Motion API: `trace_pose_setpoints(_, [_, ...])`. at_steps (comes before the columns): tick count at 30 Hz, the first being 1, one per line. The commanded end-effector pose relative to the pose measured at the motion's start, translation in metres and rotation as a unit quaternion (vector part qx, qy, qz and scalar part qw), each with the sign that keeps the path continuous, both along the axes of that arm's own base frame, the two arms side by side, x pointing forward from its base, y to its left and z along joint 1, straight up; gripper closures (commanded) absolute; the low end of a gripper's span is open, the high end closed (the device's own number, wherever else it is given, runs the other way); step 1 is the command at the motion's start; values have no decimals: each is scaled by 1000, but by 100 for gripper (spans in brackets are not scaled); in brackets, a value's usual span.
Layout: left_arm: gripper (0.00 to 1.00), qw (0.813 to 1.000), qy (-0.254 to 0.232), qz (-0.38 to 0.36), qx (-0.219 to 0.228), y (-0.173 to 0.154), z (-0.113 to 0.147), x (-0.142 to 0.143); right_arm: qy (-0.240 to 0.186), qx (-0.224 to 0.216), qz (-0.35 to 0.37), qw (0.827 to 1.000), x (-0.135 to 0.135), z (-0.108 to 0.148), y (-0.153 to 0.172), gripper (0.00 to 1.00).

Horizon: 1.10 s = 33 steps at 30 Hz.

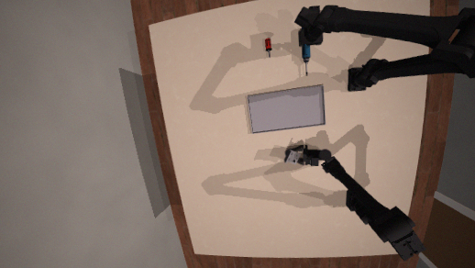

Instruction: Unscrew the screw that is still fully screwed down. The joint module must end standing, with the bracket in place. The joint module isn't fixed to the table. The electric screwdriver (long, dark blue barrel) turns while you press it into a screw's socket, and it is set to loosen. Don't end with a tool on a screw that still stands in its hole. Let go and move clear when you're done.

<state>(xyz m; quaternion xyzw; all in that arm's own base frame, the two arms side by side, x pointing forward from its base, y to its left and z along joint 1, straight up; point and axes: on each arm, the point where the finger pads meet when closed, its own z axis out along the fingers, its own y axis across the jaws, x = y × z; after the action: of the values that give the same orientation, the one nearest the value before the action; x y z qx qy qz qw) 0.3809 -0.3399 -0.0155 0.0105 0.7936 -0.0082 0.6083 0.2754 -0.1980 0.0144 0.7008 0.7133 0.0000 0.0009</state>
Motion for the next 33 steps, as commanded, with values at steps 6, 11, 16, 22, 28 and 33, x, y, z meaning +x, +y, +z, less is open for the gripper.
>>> trace_pose_setpoints(6, [41,1000,1,-7,6,-2,-9,-7,-12,-8,1,1000,11,7,-6,35])
trace_pose_setpoints(11, [41,1000,1,-7,6,-2,-9,-7,-12,-8,1,1000,11,7,-6,35])
trace_pose_setpoints(16, [41,1000,1,-7,6,-2,-9,-7,-12,-8,1,1000,11,7,-6,35])
trace_pose_setpoints(22, [41,1000,1,-7,6,-2,-9,-7,-12,-8,1,1000,11,7,-6,35])
trace_pose_setpoints(28, [41,1000,1,-7,6,-2,-9,-7,-12,-8,1,1000,11,7,-6,35])
trace_pose_setpoints(33, [41,1000,1,-7,6,-2,-9,-7,-18,-10,4,1000,14,17,-6,35])
